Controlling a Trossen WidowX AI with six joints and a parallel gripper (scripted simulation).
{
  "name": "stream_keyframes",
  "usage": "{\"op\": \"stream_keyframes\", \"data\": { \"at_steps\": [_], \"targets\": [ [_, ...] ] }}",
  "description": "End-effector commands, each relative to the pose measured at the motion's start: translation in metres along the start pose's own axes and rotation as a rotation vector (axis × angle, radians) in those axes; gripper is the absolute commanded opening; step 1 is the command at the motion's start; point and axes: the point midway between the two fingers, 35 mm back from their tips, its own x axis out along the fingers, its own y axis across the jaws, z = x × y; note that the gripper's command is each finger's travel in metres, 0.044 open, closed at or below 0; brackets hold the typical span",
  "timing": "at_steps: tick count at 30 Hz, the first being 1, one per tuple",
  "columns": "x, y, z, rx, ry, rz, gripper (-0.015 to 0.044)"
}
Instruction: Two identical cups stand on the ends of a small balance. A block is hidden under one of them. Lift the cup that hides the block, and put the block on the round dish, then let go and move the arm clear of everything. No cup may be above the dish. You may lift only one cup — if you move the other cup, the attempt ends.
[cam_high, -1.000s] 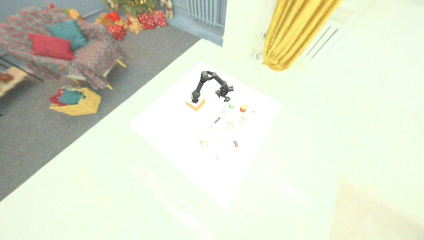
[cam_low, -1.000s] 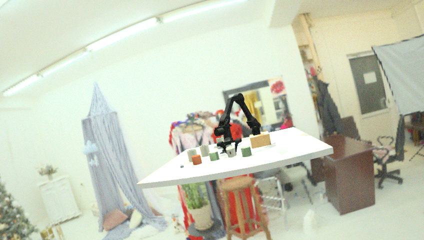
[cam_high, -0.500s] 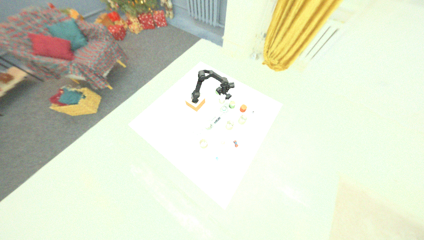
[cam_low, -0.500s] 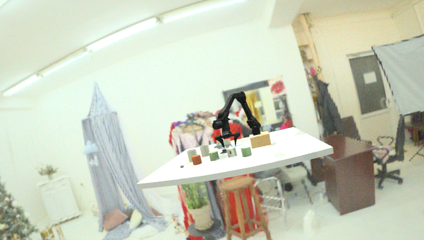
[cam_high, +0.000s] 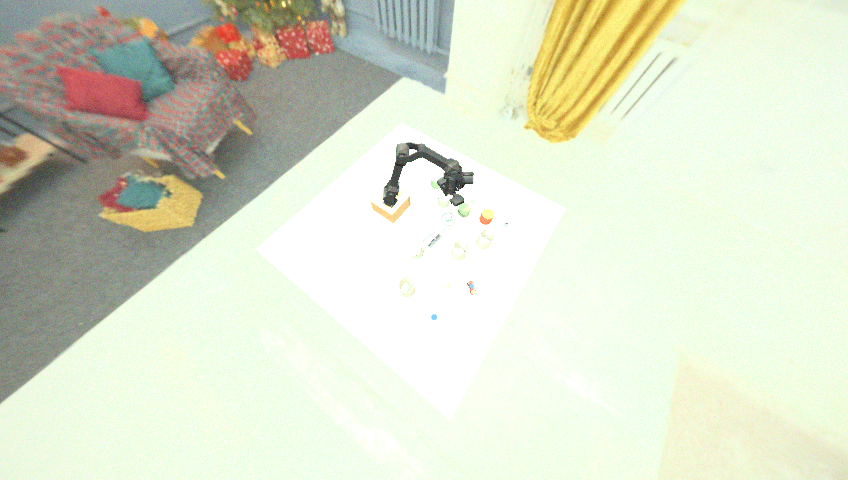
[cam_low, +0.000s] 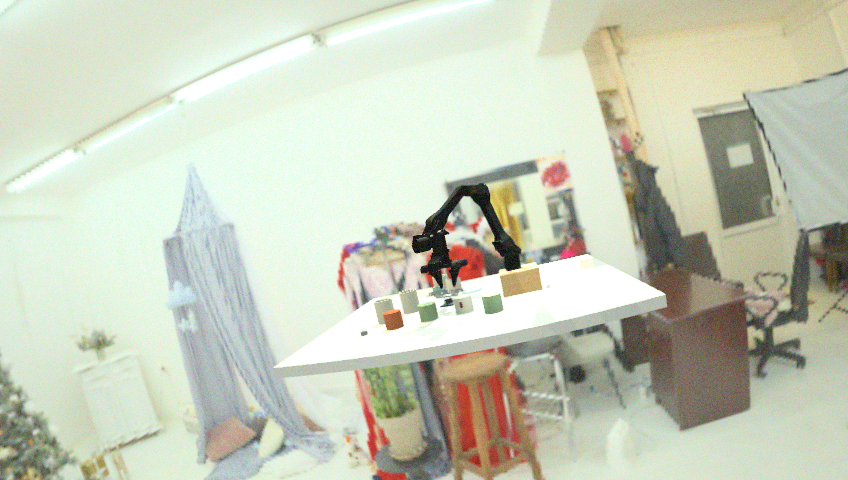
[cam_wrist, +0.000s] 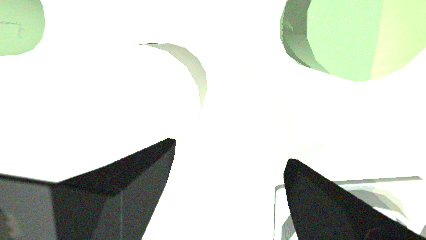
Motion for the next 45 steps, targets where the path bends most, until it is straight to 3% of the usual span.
{"op": "stream_keyframes", "data": {
  "at_steps": [1,11,45],
  "targets": [
    [-0.009,-0.024,-0.01,0.123,-0.002,0.002,0.026],
    [-0.031,-0.09,-0.06,0.385,0.028,-0.017,0.026],
    [0.02,-0.092,-0.063,0.389,0.029,-0.017,0.026]
  ]
}}
